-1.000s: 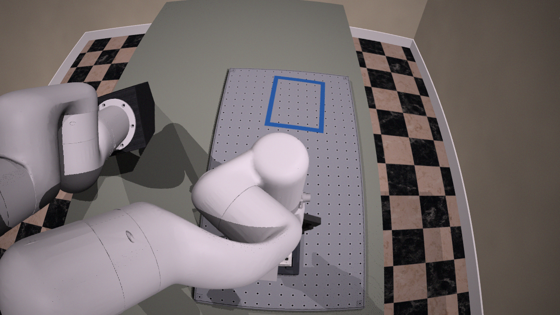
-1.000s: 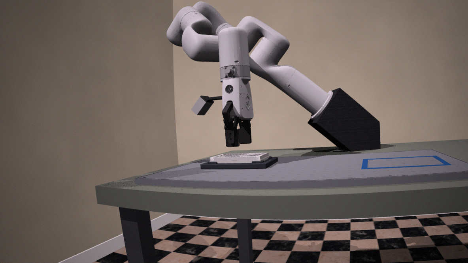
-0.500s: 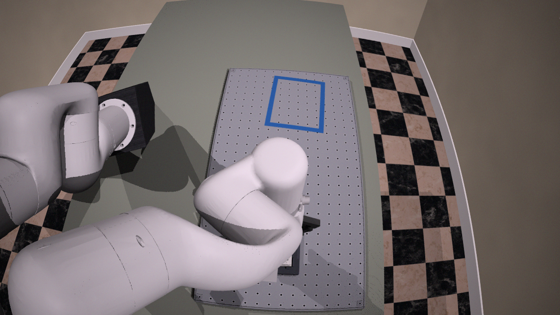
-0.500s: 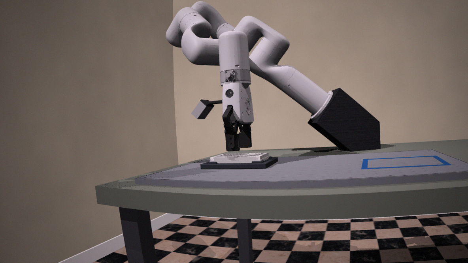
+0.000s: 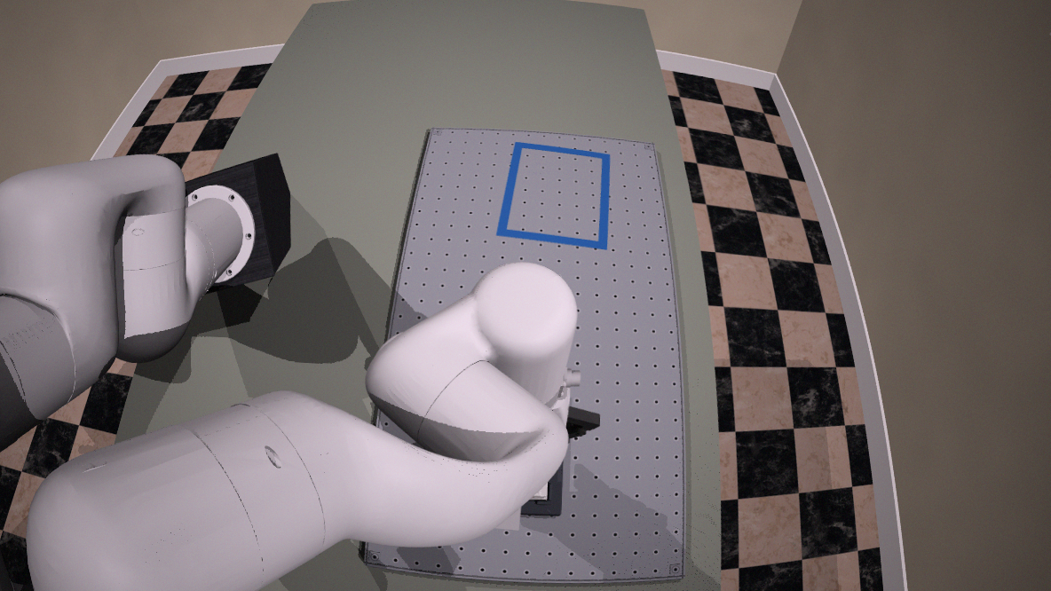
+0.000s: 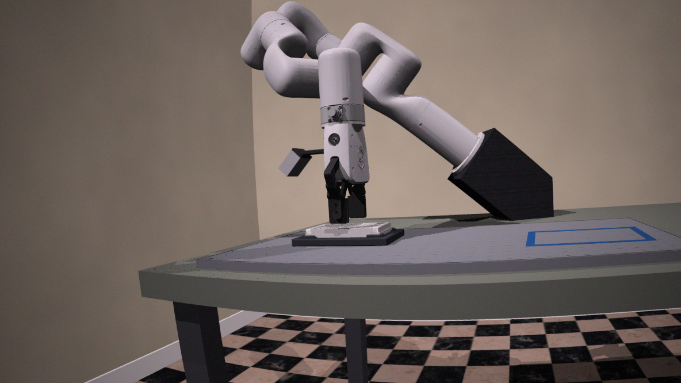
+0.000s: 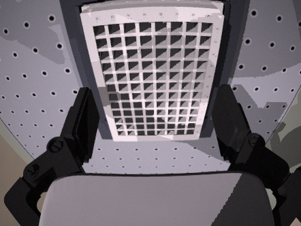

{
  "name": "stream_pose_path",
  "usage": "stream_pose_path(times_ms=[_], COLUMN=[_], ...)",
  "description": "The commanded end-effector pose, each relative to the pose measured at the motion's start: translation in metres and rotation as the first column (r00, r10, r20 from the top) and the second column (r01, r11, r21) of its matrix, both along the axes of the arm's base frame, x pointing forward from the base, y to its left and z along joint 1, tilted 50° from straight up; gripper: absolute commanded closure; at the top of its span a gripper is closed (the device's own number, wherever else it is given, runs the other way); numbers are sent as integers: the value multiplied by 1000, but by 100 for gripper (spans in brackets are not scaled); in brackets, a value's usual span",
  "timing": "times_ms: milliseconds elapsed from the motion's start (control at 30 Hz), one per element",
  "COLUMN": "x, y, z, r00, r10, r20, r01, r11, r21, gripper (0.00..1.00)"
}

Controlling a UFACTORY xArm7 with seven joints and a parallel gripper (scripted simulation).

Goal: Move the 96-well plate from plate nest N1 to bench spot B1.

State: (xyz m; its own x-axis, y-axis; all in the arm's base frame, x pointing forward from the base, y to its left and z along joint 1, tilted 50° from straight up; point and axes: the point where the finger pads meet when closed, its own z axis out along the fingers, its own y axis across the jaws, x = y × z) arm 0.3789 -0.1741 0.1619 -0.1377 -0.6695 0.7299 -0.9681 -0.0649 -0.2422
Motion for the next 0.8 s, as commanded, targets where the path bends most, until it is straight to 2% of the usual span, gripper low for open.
stream_pose_path(times_ms=[0,767], x=[2,4], y=[-1,-10], z=[-1,-9], r00=[1000,1000], r10=[3,3], r20=[2,2], r01=[-3,-3], r11=[1000,1000], r21=[0,0], gripper=[0,0])
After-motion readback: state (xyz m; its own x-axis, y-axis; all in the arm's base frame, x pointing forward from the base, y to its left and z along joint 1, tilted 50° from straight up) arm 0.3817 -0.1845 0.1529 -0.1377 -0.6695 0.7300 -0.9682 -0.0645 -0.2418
